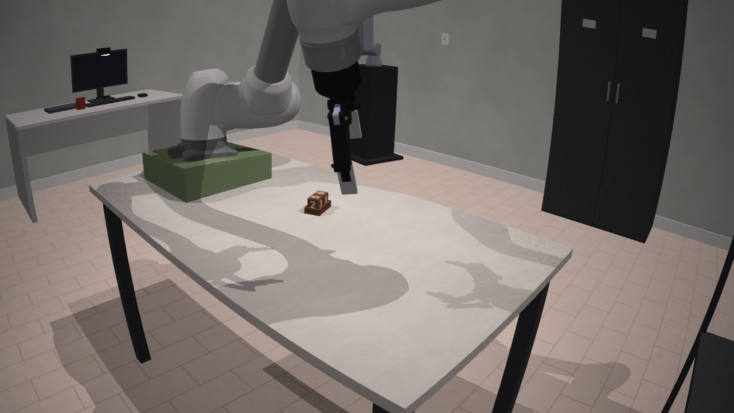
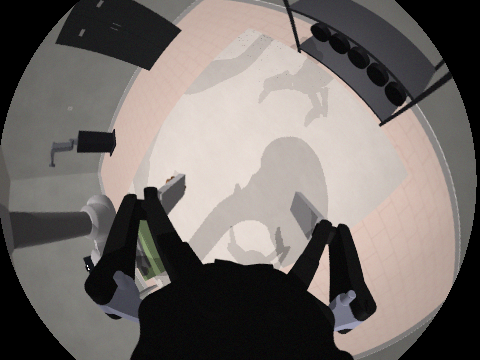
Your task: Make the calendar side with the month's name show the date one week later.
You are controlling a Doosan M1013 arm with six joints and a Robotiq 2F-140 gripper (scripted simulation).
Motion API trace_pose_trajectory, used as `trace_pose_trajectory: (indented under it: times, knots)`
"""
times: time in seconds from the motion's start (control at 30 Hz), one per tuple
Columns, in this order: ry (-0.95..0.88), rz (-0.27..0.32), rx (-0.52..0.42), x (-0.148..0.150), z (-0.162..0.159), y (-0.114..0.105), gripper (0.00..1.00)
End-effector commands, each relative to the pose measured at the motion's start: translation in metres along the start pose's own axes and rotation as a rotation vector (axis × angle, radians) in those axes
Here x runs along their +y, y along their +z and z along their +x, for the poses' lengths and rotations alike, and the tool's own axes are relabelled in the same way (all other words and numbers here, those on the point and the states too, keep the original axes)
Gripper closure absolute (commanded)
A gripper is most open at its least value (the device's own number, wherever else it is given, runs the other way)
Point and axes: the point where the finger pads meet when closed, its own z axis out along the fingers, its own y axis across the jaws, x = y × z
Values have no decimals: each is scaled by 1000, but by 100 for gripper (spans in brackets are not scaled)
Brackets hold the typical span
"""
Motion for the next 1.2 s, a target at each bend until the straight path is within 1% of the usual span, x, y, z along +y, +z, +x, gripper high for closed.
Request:
trace_pose_trajectory:
  times: [0.0,0.6,0.67,0.73,0.8,0.83,0.97,1.0,1.03,1.1,1.17]
  knots:
    - [0,0,0,0,0,0,0]
    - [-11,-4,-3,-3,0,2,0]
    - [-74,-29,-22,-21,0,14,0]
    - [-182,-69,-55,-50,-2,35,0]
    - [-209,-79,-63,-57,-3,40,0]
    - [-270,-99,-83,-73,-7,51,0]
    - [-402,-141,-126,-106,-16,74,0]
    - [-412,-144,-129,-109,-17,76,0]
    - [-471,-161,-148,-123,-22,86,0]
    - [-471,-161,-148,-123,-22,86,0]
    - [-592,-193,-188,-150,-35,107,0]
